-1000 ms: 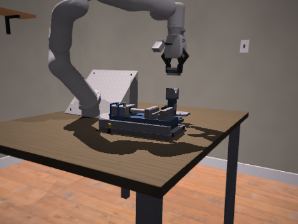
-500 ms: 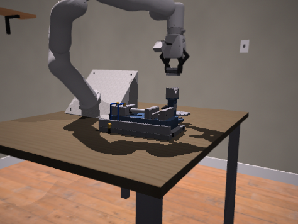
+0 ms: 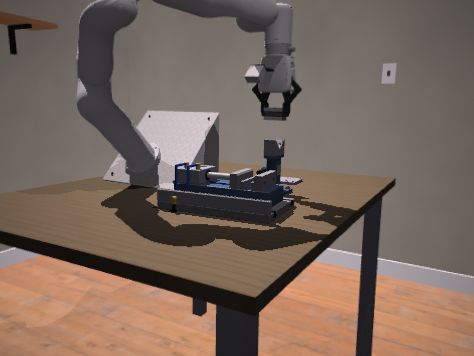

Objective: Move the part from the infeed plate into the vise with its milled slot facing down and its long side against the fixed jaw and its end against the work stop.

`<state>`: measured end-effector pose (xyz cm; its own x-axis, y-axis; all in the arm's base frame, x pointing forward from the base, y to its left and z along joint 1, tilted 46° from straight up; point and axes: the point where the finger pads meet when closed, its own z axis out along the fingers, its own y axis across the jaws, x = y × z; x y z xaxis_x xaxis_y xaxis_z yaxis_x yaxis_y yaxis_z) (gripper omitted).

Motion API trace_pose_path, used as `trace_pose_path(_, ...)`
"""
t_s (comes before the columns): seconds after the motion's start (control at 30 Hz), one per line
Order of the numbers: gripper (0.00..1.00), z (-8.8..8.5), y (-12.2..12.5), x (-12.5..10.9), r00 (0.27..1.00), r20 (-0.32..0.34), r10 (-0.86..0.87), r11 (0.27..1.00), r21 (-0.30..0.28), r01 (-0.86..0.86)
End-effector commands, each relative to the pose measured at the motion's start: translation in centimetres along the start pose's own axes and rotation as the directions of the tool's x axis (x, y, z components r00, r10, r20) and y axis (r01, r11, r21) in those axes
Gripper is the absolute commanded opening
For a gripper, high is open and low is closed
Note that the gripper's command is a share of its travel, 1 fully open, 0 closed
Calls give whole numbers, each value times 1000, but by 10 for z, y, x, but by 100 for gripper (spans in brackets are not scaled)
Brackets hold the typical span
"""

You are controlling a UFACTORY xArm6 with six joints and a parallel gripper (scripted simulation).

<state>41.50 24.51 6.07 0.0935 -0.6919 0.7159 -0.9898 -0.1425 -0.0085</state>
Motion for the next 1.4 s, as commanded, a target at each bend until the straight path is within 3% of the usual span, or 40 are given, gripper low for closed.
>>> trace_pose_path(0.0,0,-2,-1,0,1000,3,-7,1000,3,7)
trace_pose_path(1.37,0,-2,-1,2,999,2,-40,999,3,40)
